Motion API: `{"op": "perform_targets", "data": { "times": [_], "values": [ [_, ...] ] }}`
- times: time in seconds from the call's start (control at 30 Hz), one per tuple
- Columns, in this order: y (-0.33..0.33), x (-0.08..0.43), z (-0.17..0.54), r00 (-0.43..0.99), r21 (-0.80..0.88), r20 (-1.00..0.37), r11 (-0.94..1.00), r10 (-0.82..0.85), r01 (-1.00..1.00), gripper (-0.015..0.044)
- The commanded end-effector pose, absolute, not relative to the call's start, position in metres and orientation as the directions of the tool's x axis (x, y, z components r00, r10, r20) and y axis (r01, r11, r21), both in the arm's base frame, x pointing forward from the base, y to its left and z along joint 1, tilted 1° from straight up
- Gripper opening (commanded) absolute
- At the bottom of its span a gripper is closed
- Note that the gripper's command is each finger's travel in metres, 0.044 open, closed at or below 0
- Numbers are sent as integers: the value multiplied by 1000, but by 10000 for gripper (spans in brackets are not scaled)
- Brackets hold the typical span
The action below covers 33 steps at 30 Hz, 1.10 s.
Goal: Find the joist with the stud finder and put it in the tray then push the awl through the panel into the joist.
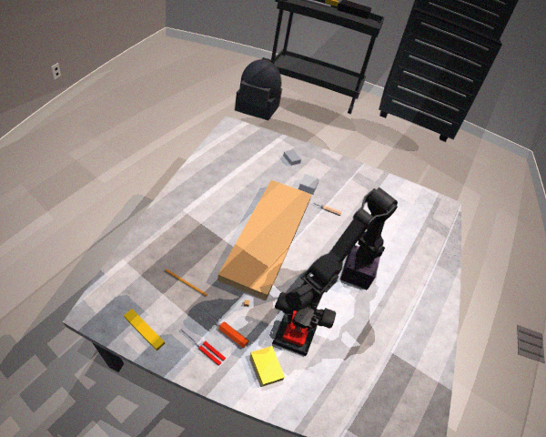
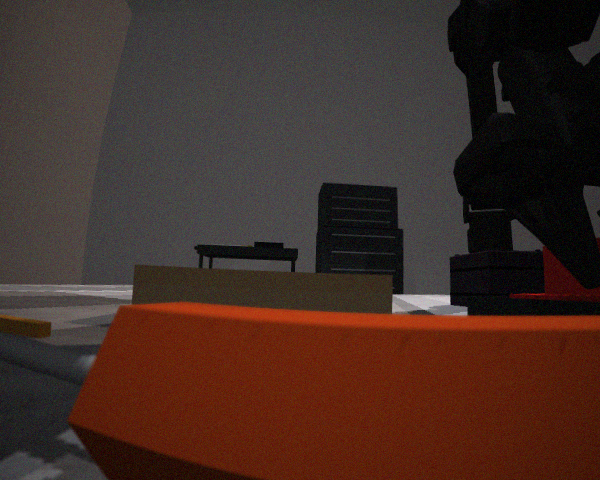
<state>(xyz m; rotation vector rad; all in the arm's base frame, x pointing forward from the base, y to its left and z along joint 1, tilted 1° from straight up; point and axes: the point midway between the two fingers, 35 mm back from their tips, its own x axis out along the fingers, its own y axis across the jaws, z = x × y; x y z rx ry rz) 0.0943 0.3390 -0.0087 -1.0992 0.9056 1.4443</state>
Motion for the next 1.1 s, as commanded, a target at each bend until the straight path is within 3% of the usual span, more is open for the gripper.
{"op": "perform_targets", "data": {
  "times": [0.0,0.07,0.2,0.3,0.43,0.53,0.67,0.8,0.93,1.07],
  "values": [
    [342,95,7,-17,-30,-956,-154,293,-988,394],
    [342,95,28,-17,-30,-956,-154,293,-988,440],
    [337,92,83,-17,-29,-956,-154,293,-988,440],
    [339,96,67,-17,-26,-957,-142,291,-990,440],
    [315,148,62,26,33,-961,205,276,-978,440],
    [287,191,58,59,80,-964,499,257,-863,440],
    [240,240,53,100,131,-968,807,229,-576,440],
    [186,279,48,134,170,-971,968,196,-185,440],
    [125,306,43,160,195,-974,952,159,237,440],
    [62,320,38,168,199,-978,761,120,617,440]
  ]
}}
